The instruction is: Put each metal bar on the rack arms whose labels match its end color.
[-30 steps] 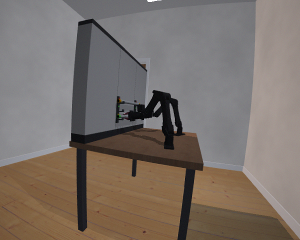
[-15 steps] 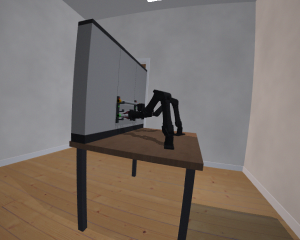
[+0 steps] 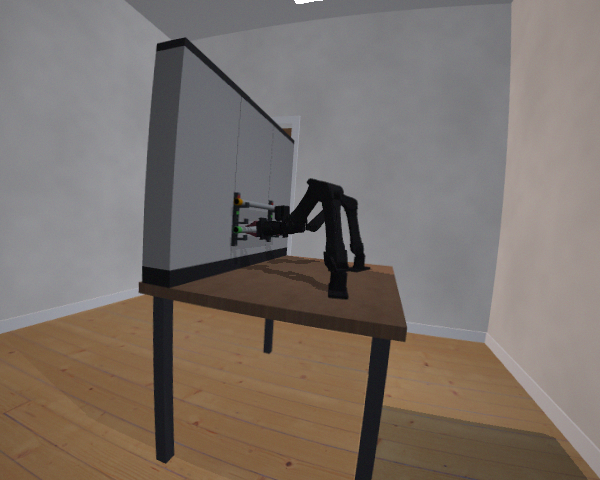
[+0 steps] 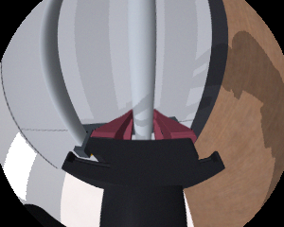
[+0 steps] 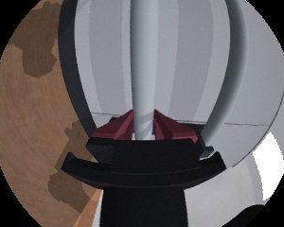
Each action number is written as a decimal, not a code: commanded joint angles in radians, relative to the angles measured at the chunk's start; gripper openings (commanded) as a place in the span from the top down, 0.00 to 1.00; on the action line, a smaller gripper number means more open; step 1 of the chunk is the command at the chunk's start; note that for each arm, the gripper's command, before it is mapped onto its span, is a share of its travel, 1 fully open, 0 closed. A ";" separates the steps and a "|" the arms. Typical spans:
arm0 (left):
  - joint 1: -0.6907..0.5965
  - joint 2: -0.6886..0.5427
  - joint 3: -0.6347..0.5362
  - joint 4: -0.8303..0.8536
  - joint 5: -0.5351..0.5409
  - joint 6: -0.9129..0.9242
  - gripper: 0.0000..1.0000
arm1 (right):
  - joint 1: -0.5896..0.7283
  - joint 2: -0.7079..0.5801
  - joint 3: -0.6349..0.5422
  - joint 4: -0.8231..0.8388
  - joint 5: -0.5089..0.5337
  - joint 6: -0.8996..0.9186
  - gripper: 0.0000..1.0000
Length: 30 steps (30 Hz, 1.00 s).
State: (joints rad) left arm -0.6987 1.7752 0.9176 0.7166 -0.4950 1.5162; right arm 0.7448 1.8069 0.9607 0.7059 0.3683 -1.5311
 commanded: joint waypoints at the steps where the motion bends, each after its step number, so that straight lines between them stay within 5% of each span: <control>1: 0.000 -0.053 0.050 0.036 -0.019 0.052 1.00 | -0.002 -0.053 0.050 0.037 0.013 -0.039 1.00; 30: -0.035 -0.108 -0.043 0.069 -0.055 0.048 1.00 | 0.025 -0.114 -0.051 0.072 0.040 -0.036 1.00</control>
State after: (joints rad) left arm -0.7242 1.7206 0.8726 0.7021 -0.5209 1.5116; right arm 0.7612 1.7454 0.9073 0.6922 0.3874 -1.5288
